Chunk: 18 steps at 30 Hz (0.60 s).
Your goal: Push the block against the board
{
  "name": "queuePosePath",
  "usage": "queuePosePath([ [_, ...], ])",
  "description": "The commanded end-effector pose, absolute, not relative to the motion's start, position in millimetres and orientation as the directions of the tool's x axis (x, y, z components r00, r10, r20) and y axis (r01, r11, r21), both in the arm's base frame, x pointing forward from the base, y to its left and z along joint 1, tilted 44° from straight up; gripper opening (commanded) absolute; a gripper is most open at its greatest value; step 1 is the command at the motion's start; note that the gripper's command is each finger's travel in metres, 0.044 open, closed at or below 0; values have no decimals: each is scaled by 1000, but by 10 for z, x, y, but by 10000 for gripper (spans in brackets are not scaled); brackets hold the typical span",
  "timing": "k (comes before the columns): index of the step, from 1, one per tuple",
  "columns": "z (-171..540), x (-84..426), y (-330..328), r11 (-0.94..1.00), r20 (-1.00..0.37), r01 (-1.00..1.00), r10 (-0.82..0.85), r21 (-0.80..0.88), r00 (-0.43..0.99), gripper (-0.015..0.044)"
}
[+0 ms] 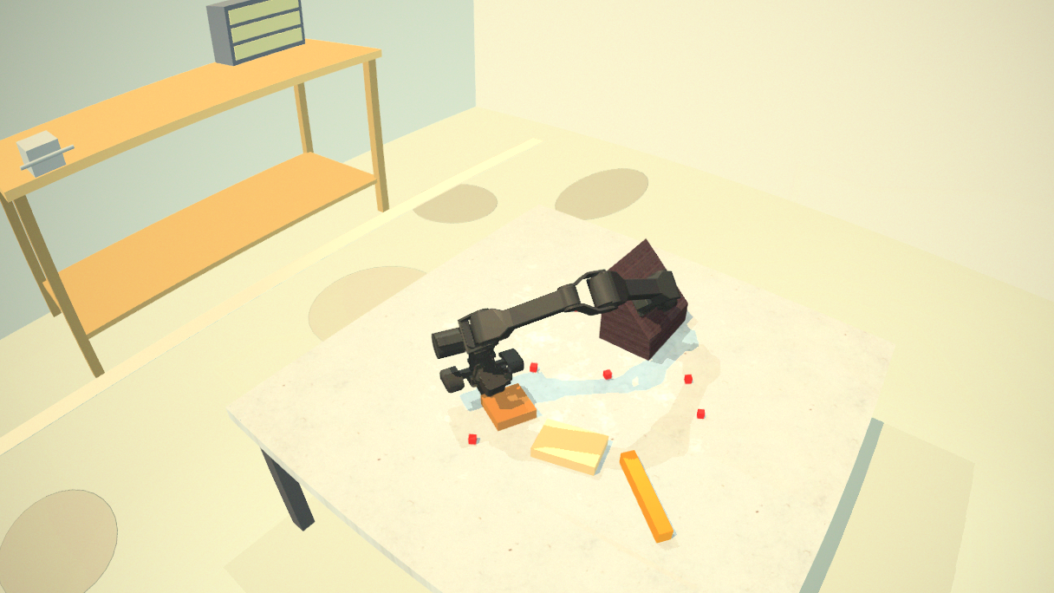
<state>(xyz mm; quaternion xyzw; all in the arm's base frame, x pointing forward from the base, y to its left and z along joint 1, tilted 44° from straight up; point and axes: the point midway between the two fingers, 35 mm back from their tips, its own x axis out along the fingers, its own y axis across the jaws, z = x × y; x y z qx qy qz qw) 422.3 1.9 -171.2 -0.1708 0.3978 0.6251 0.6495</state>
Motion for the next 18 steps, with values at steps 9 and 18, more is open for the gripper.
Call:
queuePosePath([
  [9, -1647, 4265, 100, 161, -729, -948, 677, 274, -96, 0],
  [18, -1607, 4286, 146, 161, -729, -948, 678, 274, -96, 0],
])
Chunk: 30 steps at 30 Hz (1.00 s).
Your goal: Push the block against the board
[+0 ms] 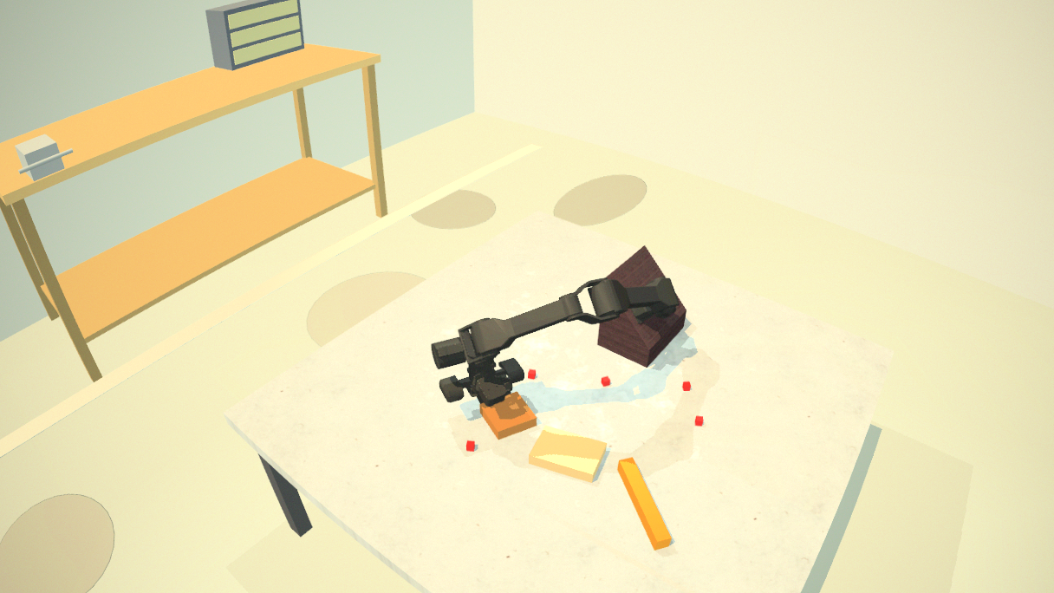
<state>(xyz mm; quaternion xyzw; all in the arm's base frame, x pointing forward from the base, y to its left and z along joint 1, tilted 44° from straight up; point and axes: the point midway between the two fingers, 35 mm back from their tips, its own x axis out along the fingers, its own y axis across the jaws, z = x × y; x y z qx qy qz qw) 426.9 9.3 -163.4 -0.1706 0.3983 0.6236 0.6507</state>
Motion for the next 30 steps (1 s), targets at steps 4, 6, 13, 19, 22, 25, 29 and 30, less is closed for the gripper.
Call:
queuePosePath([
  [4, -1589, 4295, 167, 161, -729, -948, 678, 274, -96, 0],
  [6, -1580, 4300, 177, 161, -729, -948, 678, 274, -96, 0],
  [13, -1548, 4315, 214, 161, -729, -948, 678, 274, -96, 0],
  [19, -1521, 4327, 245, 161, -729, -948, 678, 274, -96, 0],
  [22, -1507, 4333, 261, 161, -729, -948, 678, 274, -96, 0],
  [25, -1493, 4339, 276, 161, -729, -948, 678, 274, -96, 0],
  [29, -1475, 4346, 297, 161, -729, -948, 678, 274, -96, 0],
  [30, -1470, 4348, 302, 161, -729, -948, 678, 274, -96, 0],
])
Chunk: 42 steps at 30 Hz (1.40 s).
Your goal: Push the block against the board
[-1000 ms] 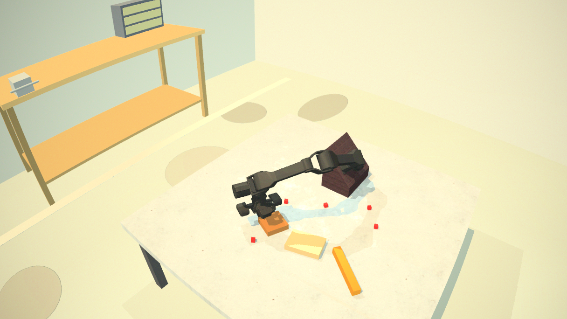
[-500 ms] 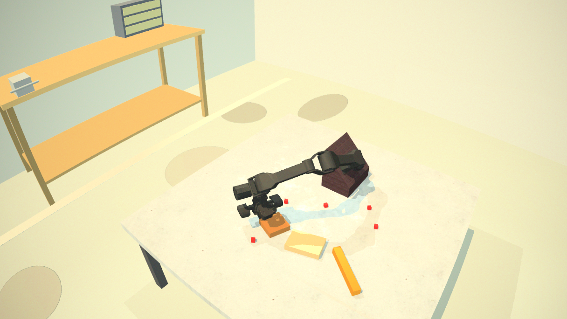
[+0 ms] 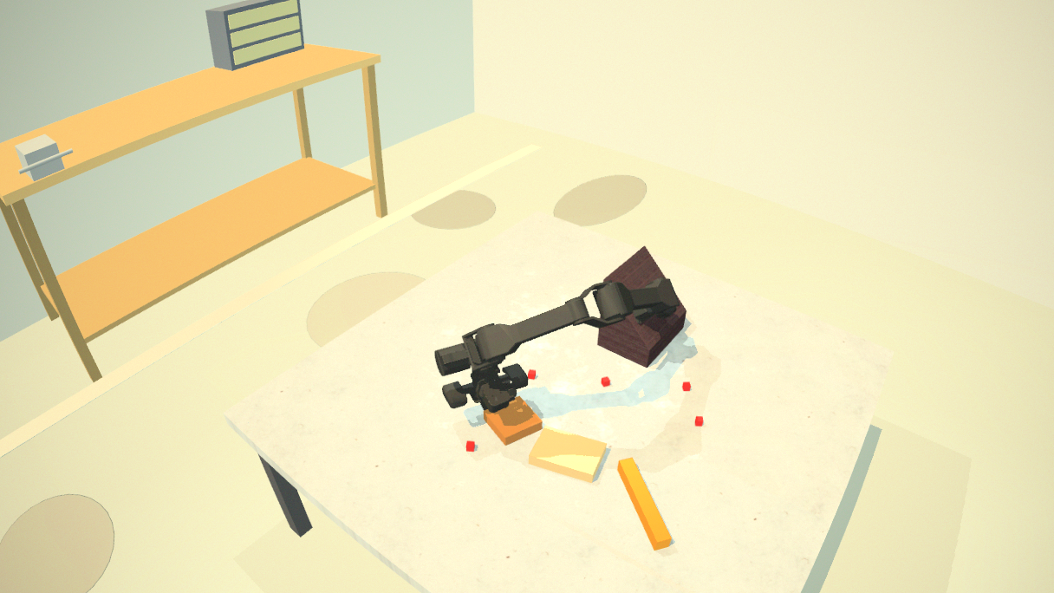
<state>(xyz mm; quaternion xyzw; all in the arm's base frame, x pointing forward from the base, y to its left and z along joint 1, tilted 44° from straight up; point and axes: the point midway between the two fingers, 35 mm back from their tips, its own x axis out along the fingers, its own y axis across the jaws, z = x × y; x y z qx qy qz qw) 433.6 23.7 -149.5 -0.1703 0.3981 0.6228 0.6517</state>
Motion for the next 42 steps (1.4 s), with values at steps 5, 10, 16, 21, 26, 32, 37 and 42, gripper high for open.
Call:
queuePosePath([
  [5, -1447, 4357, 329, 161, -729, -948, 678, 274, -96, 0],
  [10, -1424, 4366, 355, 161, -729, -948, 678, 274, -96, 0],
  [16, -1396, 4376, 387, 161, -729, -948, 678, 274, -96, 0],
  [21, -1373, 4384, 413, 161, -728, -948, 678, 274, -96, 0],
  [26, -1350, 4392, 439, 161, -728, -948, 679, 275, -96, 0],
  [32, -1322, 4400, 471, 161, -728, -948, 679, 275, -96, 0],
  [37, -1298, 4407, 498, 161, -728, -948, 679, 275, -96, 0],
  [42, -1274, 4413, 524, 161, -728, -948, 679, 275, -96, 0],
])
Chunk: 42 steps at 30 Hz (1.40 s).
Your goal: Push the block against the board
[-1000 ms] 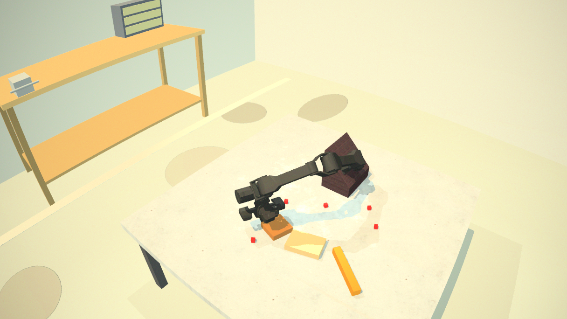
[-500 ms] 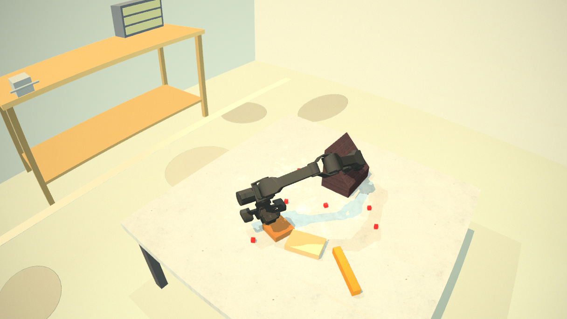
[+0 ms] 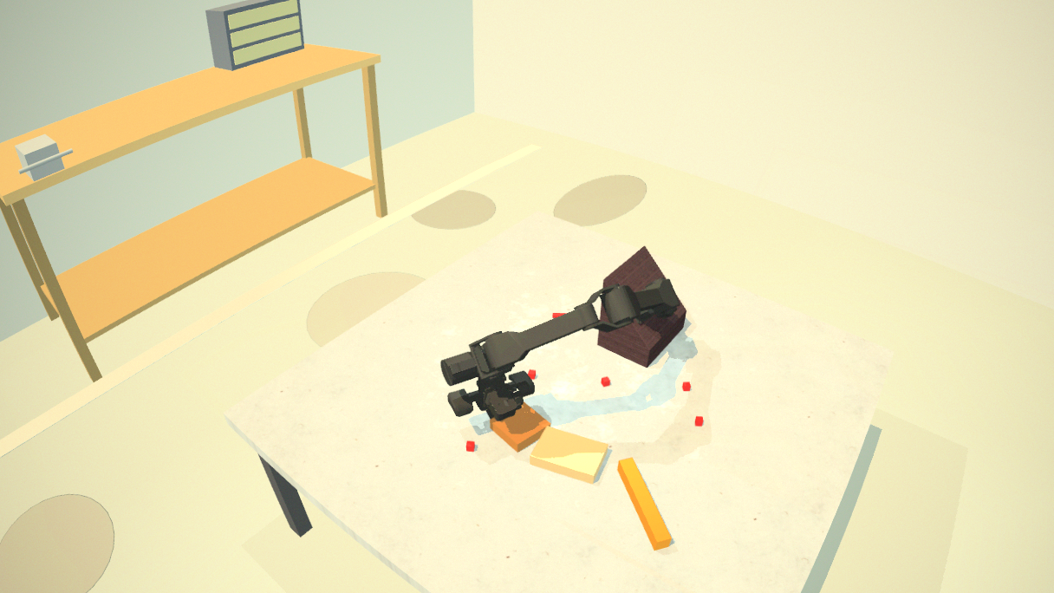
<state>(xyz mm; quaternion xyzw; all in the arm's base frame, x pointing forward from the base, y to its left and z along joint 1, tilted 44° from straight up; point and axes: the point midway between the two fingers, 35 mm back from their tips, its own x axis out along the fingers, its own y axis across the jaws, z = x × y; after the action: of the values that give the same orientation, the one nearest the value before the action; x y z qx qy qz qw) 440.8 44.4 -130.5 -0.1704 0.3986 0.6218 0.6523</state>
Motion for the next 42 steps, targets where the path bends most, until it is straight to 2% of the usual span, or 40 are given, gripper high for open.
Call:
queuePosePath([
  [1, -1269, 4414, 529, 161, -728, -948, 679, 275, -96, 0],
  [42, -1070, 4433, 749, 160, -727, -948, 680, 275, -96, 0],
])
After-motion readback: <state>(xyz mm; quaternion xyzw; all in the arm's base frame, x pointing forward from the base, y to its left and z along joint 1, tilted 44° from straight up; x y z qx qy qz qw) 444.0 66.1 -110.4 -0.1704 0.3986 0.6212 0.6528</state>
